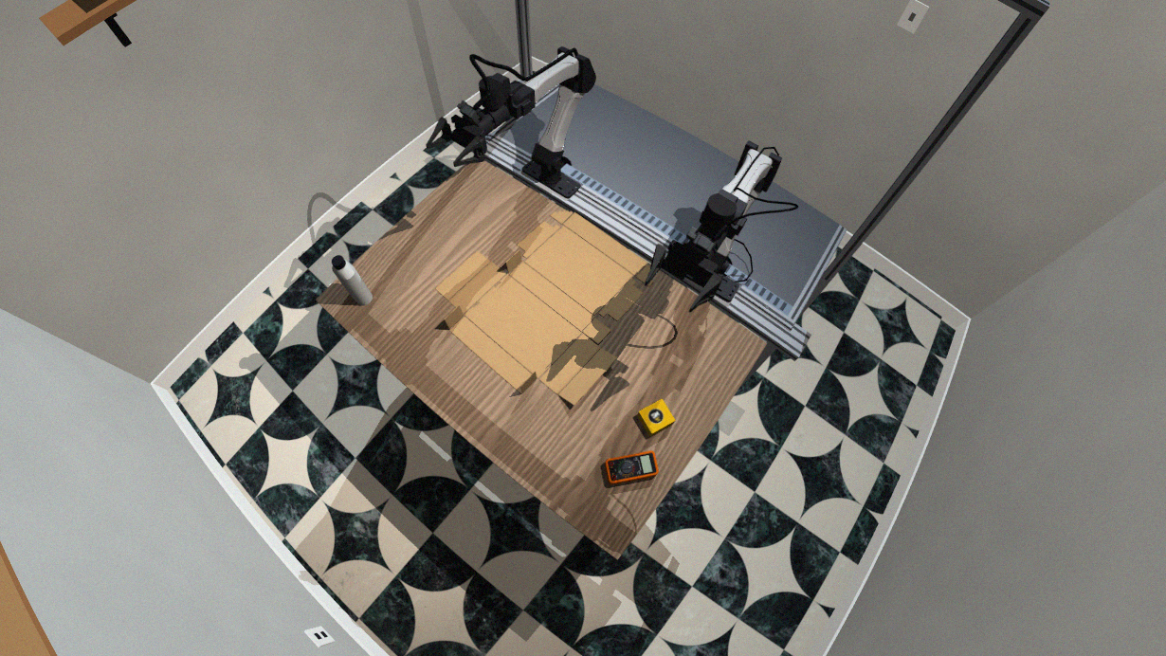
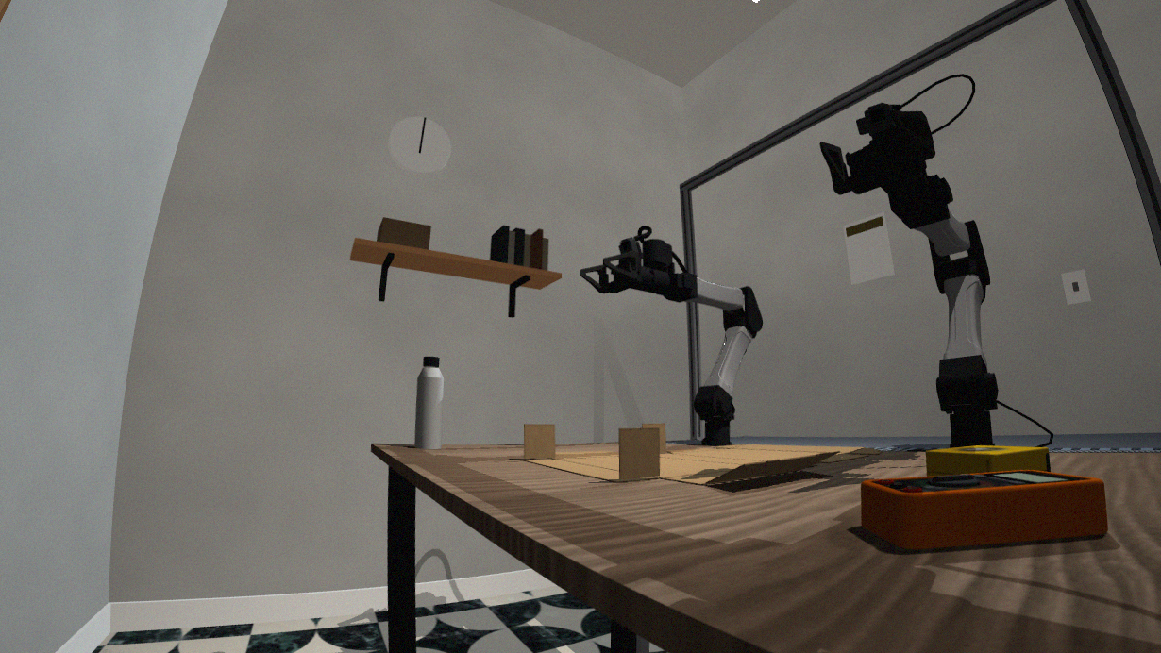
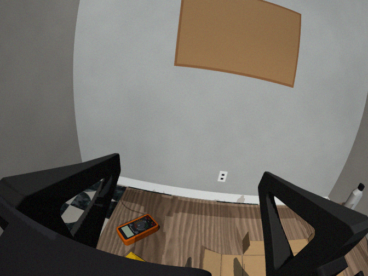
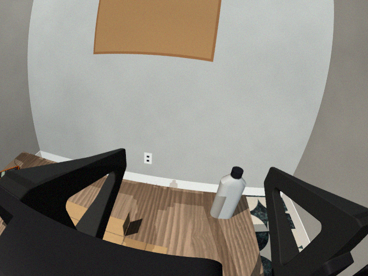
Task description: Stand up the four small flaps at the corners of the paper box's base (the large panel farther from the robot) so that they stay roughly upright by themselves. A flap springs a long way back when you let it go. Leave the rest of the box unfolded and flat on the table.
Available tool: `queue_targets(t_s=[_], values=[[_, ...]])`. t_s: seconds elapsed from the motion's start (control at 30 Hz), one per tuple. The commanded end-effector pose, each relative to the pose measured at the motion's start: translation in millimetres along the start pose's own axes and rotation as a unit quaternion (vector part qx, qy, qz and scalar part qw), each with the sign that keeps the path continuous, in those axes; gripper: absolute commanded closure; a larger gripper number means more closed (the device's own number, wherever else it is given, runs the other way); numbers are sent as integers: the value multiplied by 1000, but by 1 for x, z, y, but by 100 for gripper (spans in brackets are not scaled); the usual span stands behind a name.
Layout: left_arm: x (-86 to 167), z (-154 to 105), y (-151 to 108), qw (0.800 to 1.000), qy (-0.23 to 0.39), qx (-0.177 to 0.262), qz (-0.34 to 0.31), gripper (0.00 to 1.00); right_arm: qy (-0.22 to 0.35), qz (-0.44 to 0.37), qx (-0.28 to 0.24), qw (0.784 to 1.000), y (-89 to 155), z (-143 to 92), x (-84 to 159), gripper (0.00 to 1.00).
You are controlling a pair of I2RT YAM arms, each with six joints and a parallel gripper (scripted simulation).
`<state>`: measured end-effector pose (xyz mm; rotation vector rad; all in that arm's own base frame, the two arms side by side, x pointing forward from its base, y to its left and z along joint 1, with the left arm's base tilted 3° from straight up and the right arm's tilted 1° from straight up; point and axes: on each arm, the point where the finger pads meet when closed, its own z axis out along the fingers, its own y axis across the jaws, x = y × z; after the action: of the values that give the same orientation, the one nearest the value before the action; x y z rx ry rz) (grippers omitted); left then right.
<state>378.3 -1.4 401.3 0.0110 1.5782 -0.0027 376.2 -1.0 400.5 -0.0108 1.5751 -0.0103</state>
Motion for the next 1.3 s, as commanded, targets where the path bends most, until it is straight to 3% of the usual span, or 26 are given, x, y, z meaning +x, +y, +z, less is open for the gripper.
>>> queue_targets(t_s=[0.0,0.53,0.57,0.8,1.03,1.1,1.27], values=[[-10,-3,3,1000,-14,-5,3,0,-12,2,-5,1000,3,-3,-9,0],[-10,-3,3,1000,-14,-5,3,0,-12,2,-5,1000,3,-3,-9,0],[-10,-5,-1,1000,1,-4,0,24,2,8,-5,1000,8,-5,-10,24],[47,-6,-26,989,146,14,-5,24,148,18,1,989,33,-7,45,24],[101,-10,-50,959,282,31,-8,24,285,28,-5,958,64,-13,95,24],[101,-10,-50,959,282,31,-8,24,285,28,-5,958,64,-13,95,24],[141,-14,-71,924,378,51,-14,24,381,32,-12,924,87,-16,132,24]])
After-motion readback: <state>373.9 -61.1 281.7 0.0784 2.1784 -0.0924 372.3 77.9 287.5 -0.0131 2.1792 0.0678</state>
